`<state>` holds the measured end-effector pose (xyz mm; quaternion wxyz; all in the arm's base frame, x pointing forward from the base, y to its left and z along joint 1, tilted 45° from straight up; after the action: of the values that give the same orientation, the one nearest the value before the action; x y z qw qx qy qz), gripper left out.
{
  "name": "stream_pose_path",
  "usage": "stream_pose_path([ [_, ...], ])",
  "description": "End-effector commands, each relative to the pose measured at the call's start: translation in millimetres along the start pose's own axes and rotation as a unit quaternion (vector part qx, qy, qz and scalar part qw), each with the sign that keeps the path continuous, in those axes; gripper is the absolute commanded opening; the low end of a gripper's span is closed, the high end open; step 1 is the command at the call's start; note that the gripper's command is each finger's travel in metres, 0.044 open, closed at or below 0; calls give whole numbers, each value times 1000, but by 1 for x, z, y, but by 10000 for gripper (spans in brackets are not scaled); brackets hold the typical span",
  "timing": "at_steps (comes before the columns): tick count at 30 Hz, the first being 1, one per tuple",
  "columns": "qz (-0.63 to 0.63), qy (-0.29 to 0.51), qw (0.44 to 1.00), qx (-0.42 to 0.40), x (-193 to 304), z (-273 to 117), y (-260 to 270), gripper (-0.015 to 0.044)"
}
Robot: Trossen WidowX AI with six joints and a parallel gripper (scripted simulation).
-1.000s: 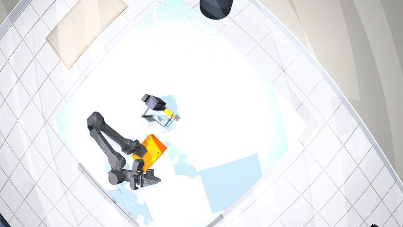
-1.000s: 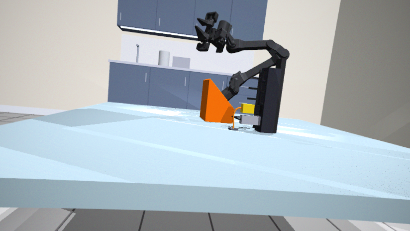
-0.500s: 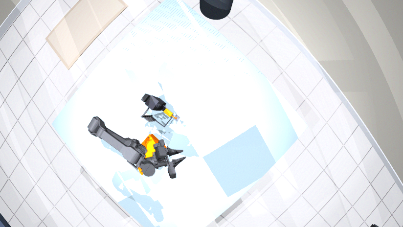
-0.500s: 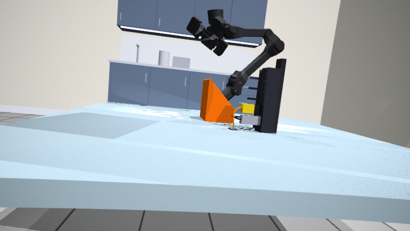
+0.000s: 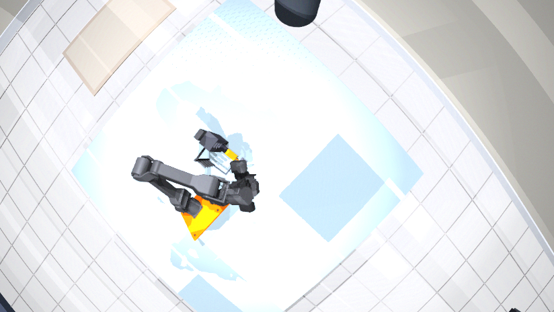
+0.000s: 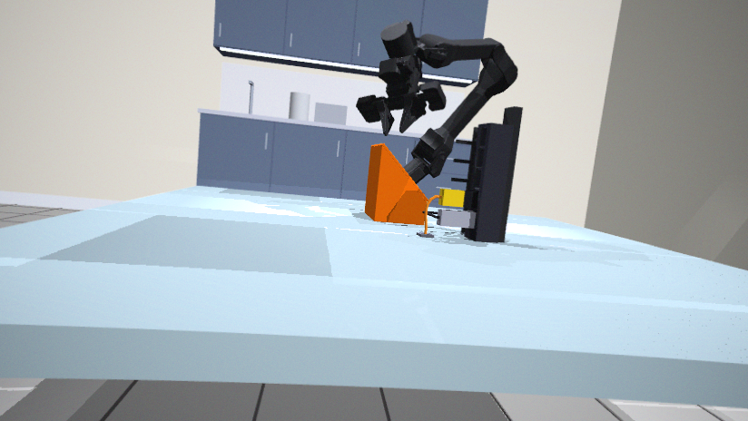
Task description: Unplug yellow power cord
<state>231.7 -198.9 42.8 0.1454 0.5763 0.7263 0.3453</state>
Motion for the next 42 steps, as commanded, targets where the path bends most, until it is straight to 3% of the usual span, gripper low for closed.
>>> stream_pose_path([
  [1,199,123,965,115,49,46,24,160],
  [8,356,171,882,257,98,70,36,160],
  [42,358,171,881,259,124,63,53,160],
])
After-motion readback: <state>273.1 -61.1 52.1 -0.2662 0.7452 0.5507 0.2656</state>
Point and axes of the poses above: the point midway between the two fingers, 35 mm back from their tips, its own z axis out along the fingers, its own y axis across the jaws, x = y × z, the point moved 2 cm from there along -z, back along the fingers, and after that the axes turned 15 degrees about z, right-handed, at the moved point
